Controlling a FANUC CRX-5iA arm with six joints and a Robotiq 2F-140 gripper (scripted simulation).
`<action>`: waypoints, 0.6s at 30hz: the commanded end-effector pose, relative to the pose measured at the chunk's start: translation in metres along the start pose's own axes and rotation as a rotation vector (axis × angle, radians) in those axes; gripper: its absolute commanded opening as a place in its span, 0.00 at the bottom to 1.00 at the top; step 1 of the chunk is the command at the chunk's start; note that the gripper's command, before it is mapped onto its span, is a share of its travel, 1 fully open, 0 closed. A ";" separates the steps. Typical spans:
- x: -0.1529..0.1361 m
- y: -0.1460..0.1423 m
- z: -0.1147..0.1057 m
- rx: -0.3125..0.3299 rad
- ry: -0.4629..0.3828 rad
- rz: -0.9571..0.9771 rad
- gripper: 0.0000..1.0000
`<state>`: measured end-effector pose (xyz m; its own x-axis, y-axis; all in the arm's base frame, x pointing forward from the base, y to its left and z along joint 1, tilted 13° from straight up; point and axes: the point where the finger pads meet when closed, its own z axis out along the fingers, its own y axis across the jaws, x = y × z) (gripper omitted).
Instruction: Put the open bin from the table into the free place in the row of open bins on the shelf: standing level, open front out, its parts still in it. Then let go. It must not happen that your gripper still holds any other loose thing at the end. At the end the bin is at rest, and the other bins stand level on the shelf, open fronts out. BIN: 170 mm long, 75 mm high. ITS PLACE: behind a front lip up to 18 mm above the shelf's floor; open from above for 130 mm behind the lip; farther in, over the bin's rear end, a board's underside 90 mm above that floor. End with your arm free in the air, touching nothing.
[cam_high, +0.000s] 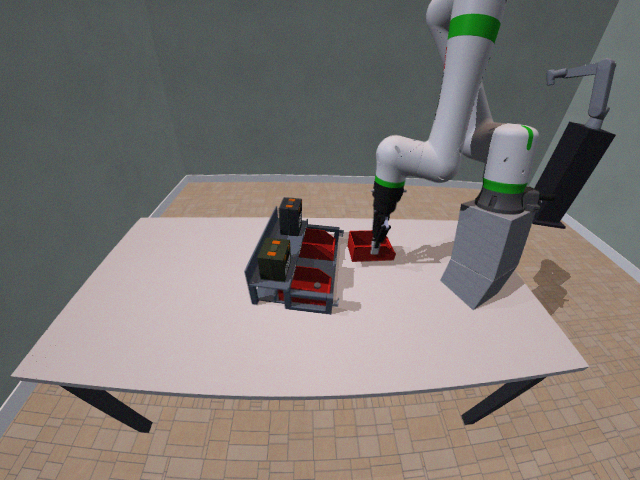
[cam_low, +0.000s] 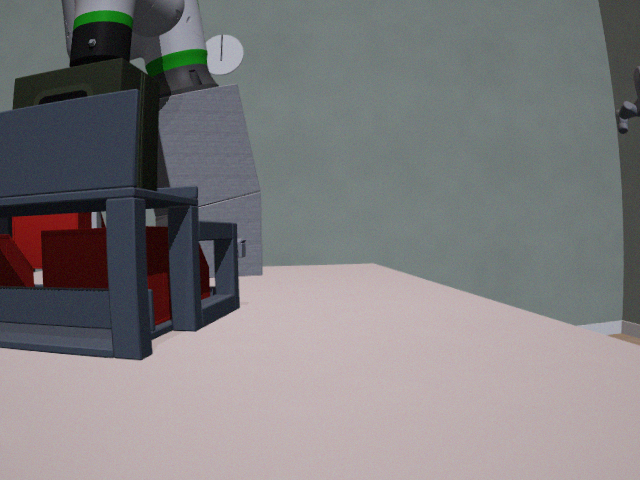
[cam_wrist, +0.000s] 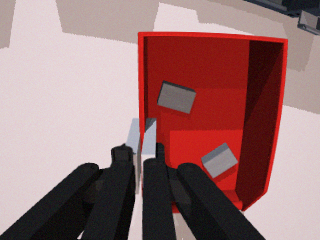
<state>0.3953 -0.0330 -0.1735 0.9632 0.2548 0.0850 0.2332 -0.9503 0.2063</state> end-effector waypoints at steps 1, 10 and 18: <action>0.001 -0.004 0.000 0.000 0.000 0.009 0.00; 0.008 -0.025 0.001 0.000 0.000 0.056 0.00; 0.015 -0.050 0.002 0.000 0.000 0.111 0.00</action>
<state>0.3974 0.0094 -0.1826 0.9806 0.1670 0.1031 0.1446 -0.9698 0.1963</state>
